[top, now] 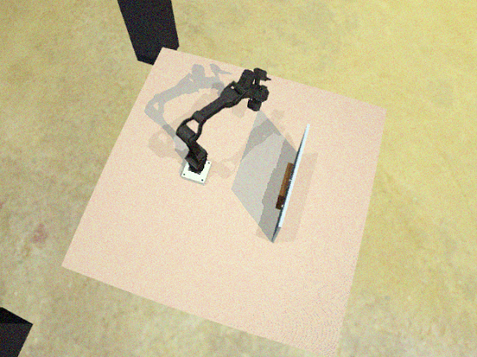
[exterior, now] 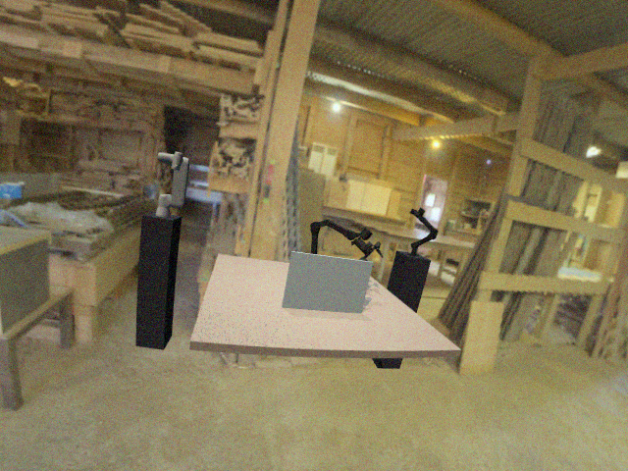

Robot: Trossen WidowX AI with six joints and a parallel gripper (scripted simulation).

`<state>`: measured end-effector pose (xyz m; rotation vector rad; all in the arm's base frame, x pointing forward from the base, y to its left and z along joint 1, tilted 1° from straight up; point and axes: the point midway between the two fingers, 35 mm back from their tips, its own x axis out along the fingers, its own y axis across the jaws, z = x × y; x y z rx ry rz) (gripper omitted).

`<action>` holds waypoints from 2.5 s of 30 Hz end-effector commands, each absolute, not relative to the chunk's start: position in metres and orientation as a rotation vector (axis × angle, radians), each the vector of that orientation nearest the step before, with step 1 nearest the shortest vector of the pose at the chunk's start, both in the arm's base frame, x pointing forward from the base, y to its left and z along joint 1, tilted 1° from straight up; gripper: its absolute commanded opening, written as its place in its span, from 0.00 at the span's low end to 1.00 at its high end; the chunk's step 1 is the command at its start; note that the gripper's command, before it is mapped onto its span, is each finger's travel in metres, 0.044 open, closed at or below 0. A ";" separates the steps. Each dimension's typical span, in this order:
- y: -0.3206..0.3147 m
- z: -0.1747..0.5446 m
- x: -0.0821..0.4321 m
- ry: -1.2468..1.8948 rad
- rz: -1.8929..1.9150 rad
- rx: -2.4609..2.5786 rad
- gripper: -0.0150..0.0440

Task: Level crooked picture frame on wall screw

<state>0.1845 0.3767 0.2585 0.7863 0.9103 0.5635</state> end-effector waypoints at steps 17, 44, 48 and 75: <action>0.143 0.288 0.245 0.624 0.319 1.213 0.69; 0.005 0.233 0.185 0.104 0.108 1.391 0.69; 0.005 0.233 0.185 0.104 0.108 1.391 0.69; 0.005 0.233 0.185 0.104 0.108 1.391 0.69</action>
